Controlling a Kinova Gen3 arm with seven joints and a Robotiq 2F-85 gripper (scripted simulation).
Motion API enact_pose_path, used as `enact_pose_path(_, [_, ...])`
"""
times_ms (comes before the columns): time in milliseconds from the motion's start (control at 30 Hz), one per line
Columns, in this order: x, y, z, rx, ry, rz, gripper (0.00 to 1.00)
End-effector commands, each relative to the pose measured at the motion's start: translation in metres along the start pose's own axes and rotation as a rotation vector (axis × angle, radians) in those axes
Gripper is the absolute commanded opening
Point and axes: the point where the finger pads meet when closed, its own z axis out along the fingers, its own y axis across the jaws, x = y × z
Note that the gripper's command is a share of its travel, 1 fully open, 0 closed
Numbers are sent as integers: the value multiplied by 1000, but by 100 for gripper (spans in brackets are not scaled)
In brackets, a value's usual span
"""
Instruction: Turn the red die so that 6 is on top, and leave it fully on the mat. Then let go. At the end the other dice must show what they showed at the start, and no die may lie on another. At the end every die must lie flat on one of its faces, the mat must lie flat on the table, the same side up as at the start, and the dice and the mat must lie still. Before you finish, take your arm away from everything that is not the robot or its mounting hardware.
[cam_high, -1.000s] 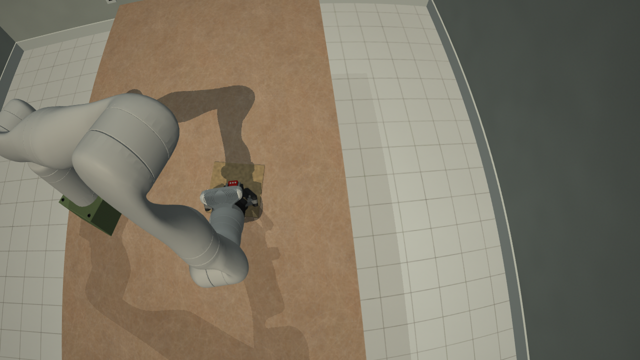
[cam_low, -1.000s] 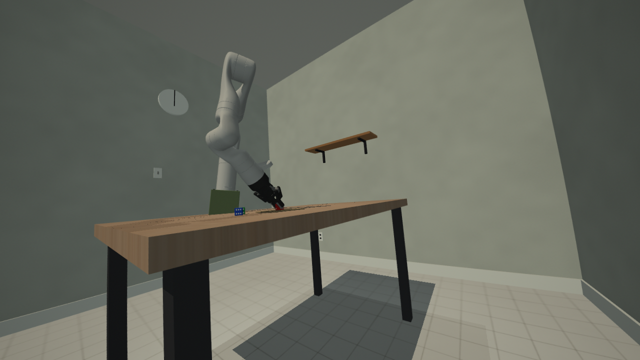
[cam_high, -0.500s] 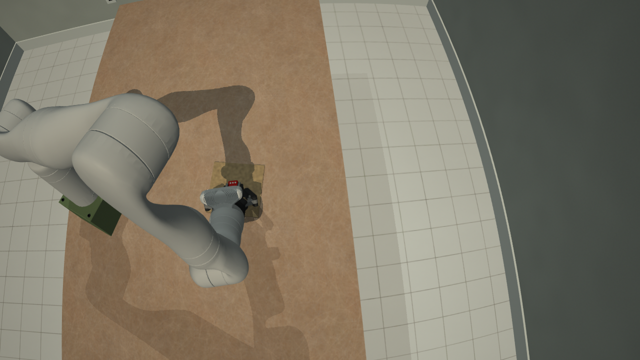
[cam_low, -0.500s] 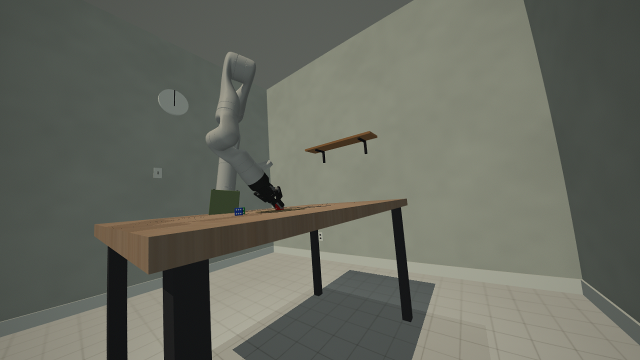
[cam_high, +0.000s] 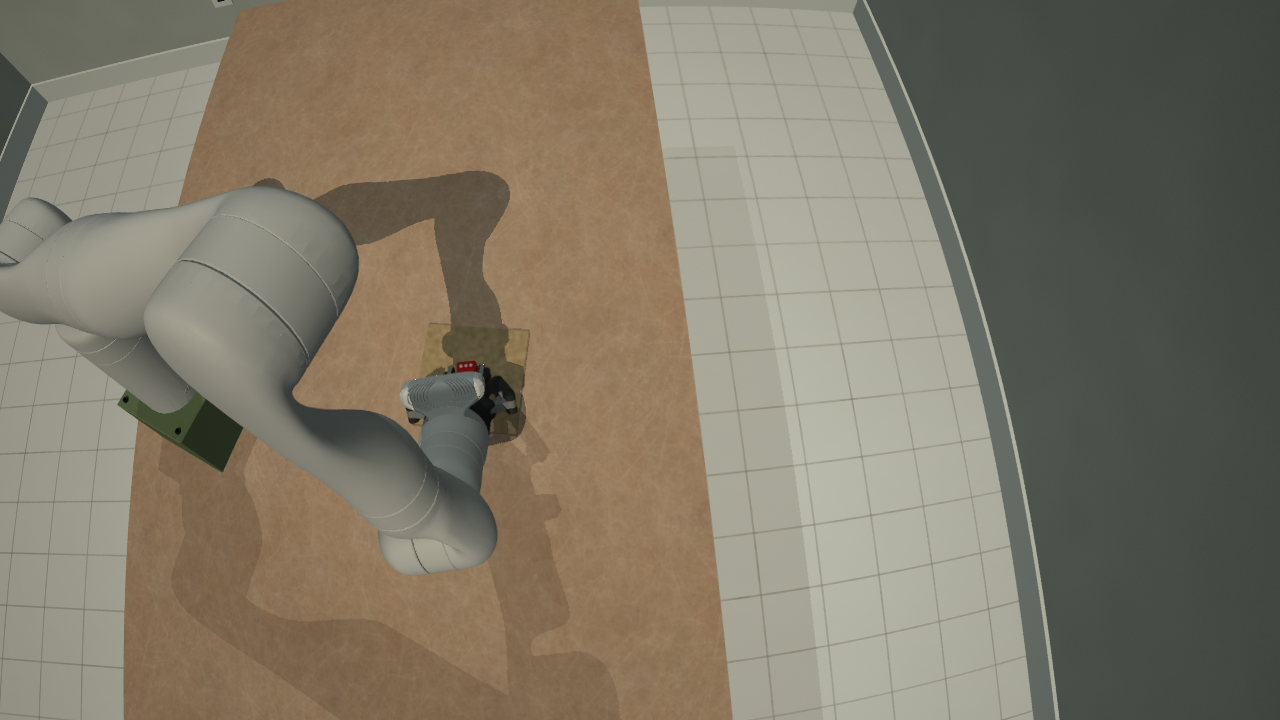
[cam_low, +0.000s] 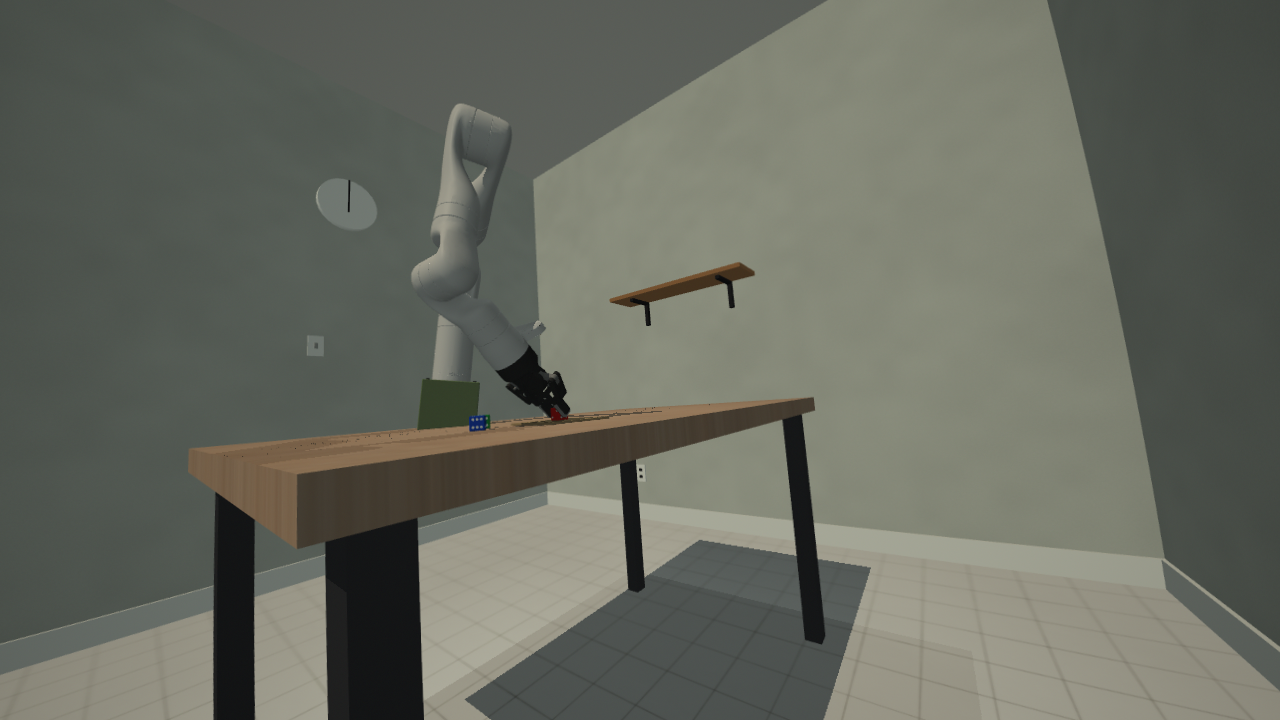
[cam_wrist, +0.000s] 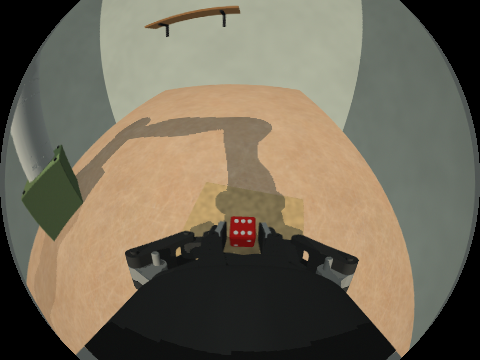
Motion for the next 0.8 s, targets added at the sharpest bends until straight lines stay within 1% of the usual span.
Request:
enact_pose_path(0, [0, 1, -1, -1, 0, -1, 41])
enact_pose_path(33, [0, 1, -1, -1, 0, -1, 41])
enact_pose_path(67, [0, 1, -1, -1, 0, -1, 61])
enact_pose_path(767, [1, 1, -1, -1, 0, -1, 61])
